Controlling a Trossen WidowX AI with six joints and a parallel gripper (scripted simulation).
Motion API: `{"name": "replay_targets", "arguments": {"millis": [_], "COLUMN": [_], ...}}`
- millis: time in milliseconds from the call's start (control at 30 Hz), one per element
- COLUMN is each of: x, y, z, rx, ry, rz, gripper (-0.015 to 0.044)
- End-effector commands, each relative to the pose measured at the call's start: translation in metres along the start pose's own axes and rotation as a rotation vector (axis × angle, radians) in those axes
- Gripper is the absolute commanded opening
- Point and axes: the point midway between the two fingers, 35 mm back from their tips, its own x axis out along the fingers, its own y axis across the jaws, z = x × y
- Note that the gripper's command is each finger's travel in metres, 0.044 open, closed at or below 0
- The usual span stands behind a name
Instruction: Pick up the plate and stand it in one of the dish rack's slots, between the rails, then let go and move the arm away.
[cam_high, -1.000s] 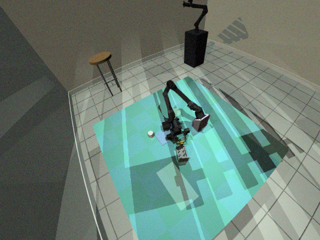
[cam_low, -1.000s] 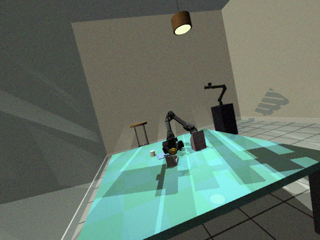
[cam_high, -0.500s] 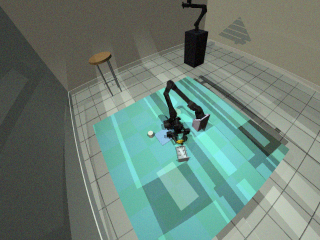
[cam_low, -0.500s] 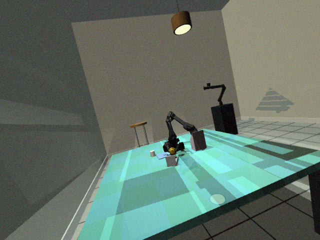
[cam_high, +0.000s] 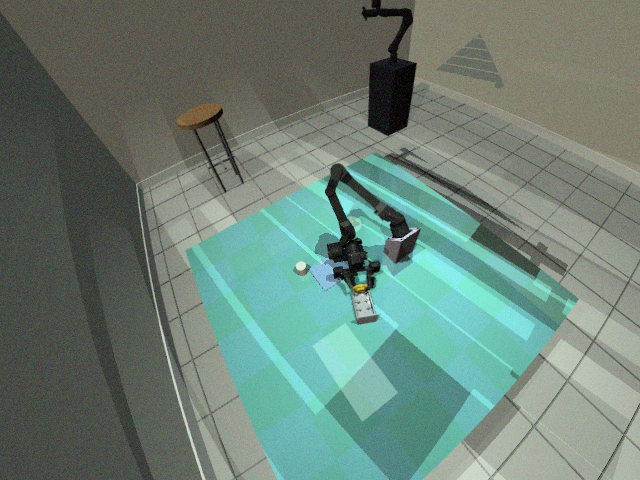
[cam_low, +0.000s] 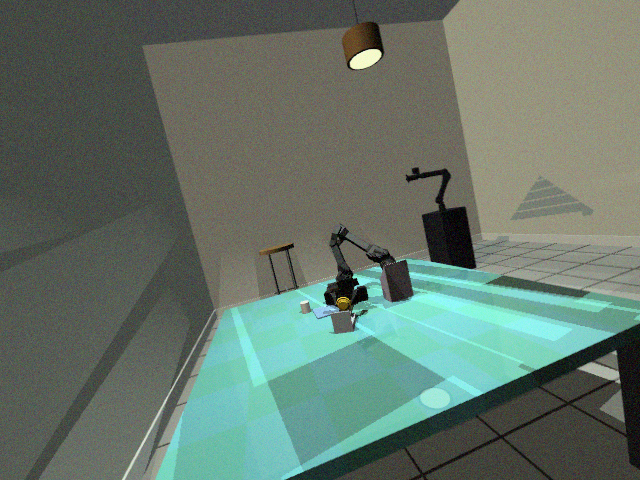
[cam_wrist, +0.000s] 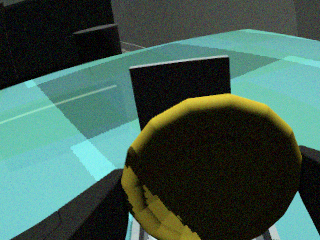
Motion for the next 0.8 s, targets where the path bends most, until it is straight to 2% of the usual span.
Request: {"name": "replay_targets", "arguments": {"millis": [0, 667, 767], "x": [0.008, 0.027, 0.029], "y": [0.003, 0.004, 0.004], "z": [0.001, 0.003, -0.010], "rx": [0.003, -0.006, -0.009], "ry": [-0.001, -0.008, -0.009], "rz": [0.007, 0.002, -0.001], "gripper": [0.0000, 0.0000, 0.0000]}}
